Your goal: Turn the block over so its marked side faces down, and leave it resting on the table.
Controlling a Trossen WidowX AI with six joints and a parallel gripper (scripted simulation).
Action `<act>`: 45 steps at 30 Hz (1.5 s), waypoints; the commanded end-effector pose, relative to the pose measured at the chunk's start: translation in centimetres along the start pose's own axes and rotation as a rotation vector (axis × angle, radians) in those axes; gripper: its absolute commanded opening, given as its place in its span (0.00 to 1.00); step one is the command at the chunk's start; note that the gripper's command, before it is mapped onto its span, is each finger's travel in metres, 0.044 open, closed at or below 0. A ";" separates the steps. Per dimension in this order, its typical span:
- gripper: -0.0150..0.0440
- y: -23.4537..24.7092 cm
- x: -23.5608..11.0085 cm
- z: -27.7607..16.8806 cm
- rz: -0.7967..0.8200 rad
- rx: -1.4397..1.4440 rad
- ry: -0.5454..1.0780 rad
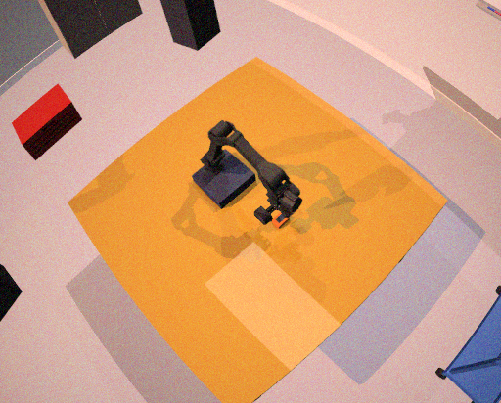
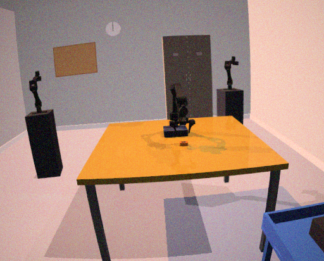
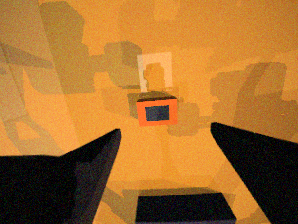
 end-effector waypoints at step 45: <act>0.68 0.5 7.8 -0.4 -0.008 -0.013 0.026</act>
Point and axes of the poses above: the point midway between the two fingers, 35 mm back from their tips, its own x axis out along the fingers, its own y axis across the jaws, z = x × y, the point moved 4 cm from there along -x, back along the fingers, and after that the axes turned 1 degree about x, right-handed, at the moved point
